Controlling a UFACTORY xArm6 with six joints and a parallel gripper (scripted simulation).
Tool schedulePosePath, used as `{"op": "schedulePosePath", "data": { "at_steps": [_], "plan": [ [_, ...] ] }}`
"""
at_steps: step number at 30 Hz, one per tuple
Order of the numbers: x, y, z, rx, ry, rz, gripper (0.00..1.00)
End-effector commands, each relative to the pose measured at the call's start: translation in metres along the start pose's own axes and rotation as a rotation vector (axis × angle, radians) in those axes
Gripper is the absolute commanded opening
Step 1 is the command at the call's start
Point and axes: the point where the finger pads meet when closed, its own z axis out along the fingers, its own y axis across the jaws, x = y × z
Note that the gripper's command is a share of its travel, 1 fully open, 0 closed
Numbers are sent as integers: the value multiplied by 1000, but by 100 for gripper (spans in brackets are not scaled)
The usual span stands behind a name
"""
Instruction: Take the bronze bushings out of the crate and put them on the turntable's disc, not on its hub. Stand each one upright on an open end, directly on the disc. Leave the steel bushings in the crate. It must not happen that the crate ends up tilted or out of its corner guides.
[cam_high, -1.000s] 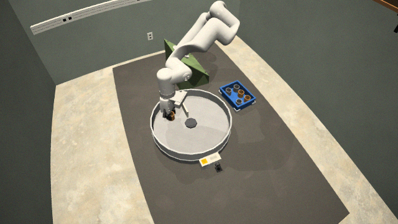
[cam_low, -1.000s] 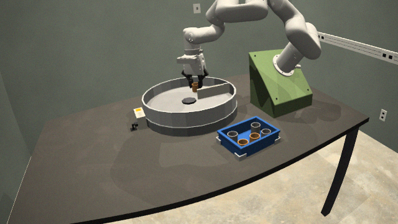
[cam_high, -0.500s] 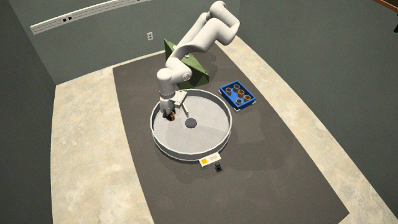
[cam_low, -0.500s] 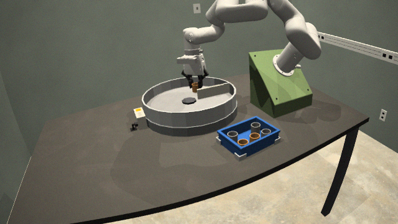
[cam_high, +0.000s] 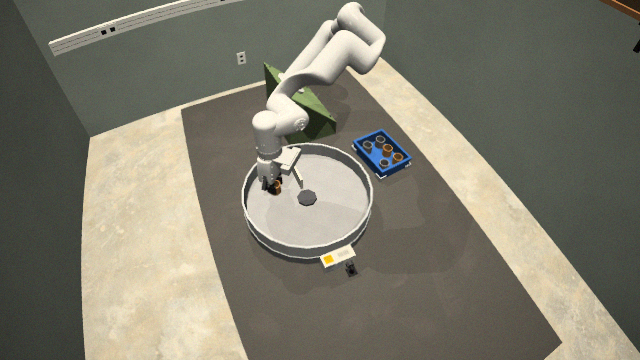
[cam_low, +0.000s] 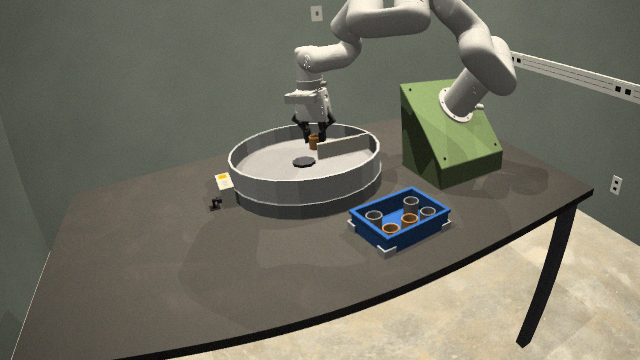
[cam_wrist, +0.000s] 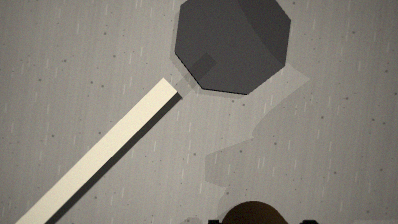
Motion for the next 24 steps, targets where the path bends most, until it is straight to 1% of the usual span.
{"op": "schedulePosePath", "data": {
  "at_steps": [1,17,18,24],
  "plan": [
    [1,1,-1,-4,1,-1,0],
    [1,2,-1,-4,1,-1,0],
    [1,2,-1,-4,1,-1,49],
    [1,2,-1,-4,1,-1,49]
  ]
}}
